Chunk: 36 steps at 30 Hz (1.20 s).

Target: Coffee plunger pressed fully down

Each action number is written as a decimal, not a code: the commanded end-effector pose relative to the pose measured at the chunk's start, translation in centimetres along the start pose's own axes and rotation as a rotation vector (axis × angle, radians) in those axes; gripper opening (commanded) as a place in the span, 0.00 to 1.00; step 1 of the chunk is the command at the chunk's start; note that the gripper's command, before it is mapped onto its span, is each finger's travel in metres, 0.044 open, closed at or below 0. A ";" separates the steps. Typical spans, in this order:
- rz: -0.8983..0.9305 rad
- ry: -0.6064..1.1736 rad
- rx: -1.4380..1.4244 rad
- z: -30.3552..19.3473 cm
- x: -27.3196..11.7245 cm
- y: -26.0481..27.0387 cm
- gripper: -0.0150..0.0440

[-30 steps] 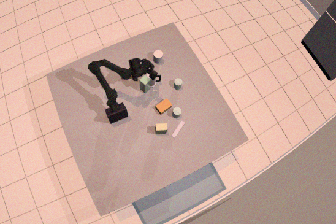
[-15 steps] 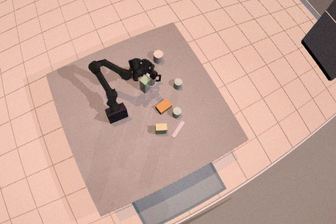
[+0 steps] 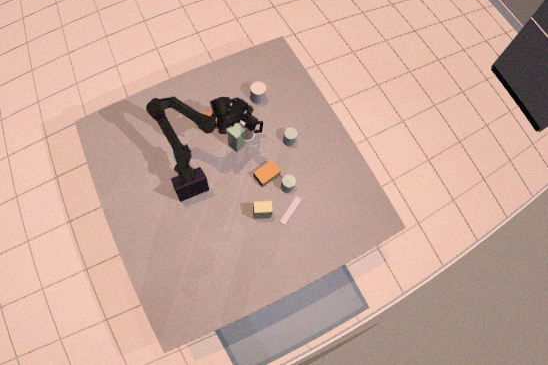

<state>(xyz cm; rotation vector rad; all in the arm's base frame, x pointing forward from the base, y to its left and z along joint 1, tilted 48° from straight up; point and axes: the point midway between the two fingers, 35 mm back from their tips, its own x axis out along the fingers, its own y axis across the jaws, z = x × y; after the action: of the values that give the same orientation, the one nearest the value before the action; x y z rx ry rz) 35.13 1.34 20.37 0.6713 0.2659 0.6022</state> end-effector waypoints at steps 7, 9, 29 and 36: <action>0.003 0.035 0.031 -2.8 1.3 -0.3 0.47; 0.004 0.035 0.031 -3.1 1.5 -0.3 0.47; 0.006 0.031 0.033 -5.7 3.4 0.0 0.47; 0.007 0.030 0.033 -6.1 4.2 0.2 0.47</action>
<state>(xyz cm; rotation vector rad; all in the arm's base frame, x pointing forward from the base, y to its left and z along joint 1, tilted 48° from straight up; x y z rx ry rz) 36.09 5.67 17.04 0.6729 0.2492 0.5933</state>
